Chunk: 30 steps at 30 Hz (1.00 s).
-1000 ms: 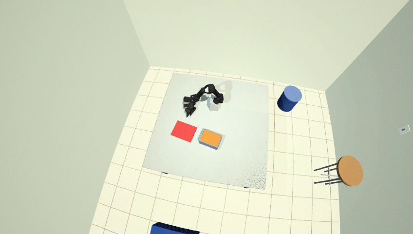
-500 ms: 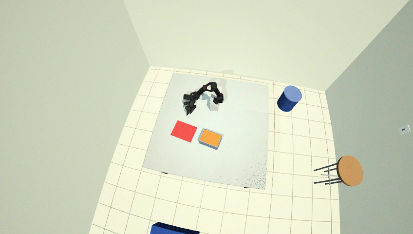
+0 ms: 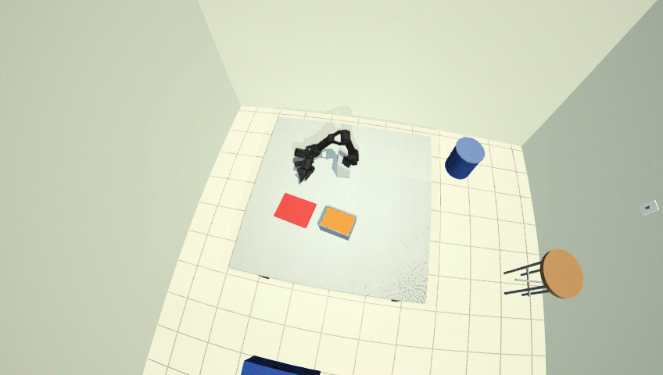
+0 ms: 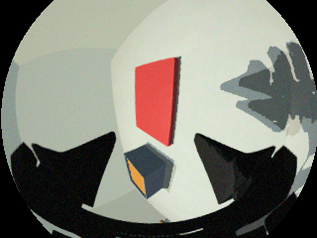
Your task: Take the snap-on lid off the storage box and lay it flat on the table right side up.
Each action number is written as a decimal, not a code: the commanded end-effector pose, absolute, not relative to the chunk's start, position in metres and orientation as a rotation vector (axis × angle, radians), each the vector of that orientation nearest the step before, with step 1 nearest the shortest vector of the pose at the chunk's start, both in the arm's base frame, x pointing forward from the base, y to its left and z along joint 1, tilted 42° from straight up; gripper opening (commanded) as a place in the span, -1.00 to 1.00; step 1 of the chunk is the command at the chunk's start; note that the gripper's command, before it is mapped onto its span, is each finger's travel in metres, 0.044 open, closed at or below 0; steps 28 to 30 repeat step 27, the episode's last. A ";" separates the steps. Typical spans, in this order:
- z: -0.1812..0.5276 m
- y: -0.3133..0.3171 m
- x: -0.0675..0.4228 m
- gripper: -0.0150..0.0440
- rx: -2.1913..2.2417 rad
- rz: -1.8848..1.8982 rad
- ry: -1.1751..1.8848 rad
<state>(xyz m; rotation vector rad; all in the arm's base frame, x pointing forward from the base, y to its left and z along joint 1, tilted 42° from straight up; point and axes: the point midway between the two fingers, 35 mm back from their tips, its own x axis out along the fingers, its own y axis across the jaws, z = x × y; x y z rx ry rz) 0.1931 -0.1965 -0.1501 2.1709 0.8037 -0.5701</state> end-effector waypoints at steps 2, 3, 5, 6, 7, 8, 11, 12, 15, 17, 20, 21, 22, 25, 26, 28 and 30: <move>-0.151 -0.195 0.192 1.00 2.169 -0.575 0.806; -0.151 -0.195 0.192 1.00 2.169 -0.575 0.806; -0.151 -0.195 0.192 1.00 2.169 -0.575 0.806; -0.151 -0.195 0.192 1.00 2.169 -0.575 0.806; -0.151 -0.195 0.192 1.00 2.169 -0.575 0.806; -0.151 -0.195 0.192 1.00 2.169 -0.575 0.806; -0.151 -0.195 0.192 1.00 2.169 -0.575 0.806; -0.151 -0.195 0.192 1.00 2.169 -0.575 0.806; -0.151 -0.195 0.192 1.00 2.169 -0.575 0.806; -0.151 -0.195 0.192 1.00 2.169 -0.575 0.806; -0.151 -0.195 0.192 1.00 2.169 -0.575 0.806; -0.151 -0.195 0.192 1.00 2.169 -0.575 0.806; -0.151 -0.195 0.192 1.00 2.169 -0.575 0.806; -0.151 -0.195 0.192 0.91 2.169 -0.575 0.806; -0.151 -0.195 0.192 0.82 2.169 -0.575 0.806; -0.151 -0.195 0.192 0.73 2.169 -0.575 0.806; -0.151 -0.195 0.192 0.73 2.169 -0.575 0.806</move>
